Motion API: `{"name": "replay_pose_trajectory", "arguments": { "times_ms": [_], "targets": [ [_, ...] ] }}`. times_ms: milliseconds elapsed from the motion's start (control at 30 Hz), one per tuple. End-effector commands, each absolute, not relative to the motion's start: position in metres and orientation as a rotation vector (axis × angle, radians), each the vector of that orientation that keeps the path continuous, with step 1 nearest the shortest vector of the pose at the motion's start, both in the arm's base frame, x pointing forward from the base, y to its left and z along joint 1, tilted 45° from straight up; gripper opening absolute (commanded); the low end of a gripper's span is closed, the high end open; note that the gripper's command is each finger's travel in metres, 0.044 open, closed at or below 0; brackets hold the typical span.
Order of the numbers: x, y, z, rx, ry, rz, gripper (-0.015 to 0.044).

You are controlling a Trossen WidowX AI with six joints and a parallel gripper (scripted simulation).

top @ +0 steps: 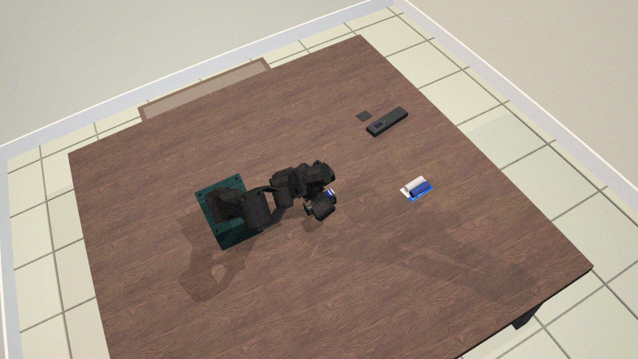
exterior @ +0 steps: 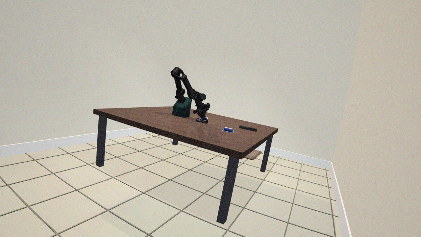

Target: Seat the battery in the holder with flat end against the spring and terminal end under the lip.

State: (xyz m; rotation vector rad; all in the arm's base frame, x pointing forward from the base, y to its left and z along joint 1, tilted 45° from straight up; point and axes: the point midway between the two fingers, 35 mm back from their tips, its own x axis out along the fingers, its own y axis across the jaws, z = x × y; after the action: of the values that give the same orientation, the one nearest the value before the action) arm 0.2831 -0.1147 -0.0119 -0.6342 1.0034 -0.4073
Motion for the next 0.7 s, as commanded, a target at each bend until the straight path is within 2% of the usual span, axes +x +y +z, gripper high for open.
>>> {"name": "replay_pose_trajectory", "arguments": {
  "times_ms": [0, 667],
  "targets": [
    [0.279, -0.115, -0.013, -0.639, 0.998, -0.396, 0.0077],
    [0.264, -0.116, -0.016, -0.643, 0.997, -0.401, 0.0077]
  ]
}}
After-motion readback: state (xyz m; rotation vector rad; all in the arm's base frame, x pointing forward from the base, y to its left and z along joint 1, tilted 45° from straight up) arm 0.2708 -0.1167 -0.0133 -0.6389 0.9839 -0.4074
